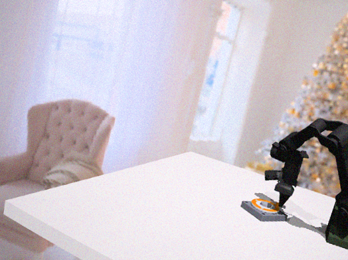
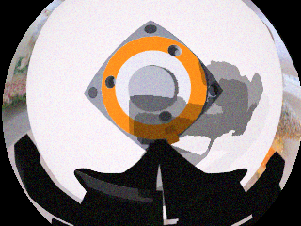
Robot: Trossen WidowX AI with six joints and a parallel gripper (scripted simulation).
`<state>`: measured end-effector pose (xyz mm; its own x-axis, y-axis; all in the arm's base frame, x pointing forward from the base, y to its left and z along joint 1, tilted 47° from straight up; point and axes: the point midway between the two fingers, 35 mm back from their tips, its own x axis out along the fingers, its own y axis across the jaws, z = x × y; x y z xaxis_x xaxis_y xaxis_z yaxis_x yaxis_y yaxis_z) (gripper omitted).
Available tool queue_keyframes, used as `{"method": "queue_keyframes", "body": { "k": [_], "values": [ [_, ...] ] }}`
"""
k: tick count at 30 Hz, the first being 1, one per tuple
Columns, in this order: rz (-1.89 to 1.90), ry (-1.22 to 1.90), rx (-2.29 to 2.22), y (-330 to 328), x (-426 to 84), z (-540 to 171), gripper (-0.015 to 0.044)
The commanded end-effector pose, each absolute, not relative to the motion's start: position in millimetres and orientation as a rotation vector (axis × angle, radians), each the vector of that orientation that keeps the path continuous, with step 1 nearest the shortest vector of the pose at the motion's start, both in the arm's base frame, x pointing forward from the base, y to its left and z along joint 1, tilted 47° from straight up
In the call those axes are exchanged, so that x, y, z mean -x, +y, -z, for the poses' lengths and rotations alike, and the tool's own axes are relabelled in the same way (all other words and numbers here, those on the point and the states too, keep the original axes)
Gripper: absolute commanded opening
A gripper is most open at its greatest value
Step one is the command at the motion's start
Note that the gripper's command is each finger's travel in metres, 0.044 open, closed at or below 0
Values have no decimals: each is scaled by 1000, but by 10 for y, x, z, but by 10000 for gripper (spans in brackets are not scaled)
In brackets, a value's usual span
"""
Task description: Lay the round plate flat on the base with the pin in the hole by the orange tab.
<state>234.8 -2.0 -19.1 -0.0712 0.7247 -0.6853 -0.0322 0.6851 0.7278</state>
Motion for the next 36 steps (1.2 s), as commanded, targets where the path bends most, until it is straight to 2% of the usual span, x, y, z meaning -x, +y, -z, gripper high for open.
{"method": "queue_keyframes", "body": {
  "k": [1, 21, 31, 36],
  "values": [
    [-686, 1525, -584, -70, -2380, 235, 0],
    [-686, 1525, -583, -134, -2441, 316, 0],
    [-684, 1526, -582, -434, -2446, 3, 0],
    [-684, 1529, -592, -378, -2444, 63, 0]
  ]
}}
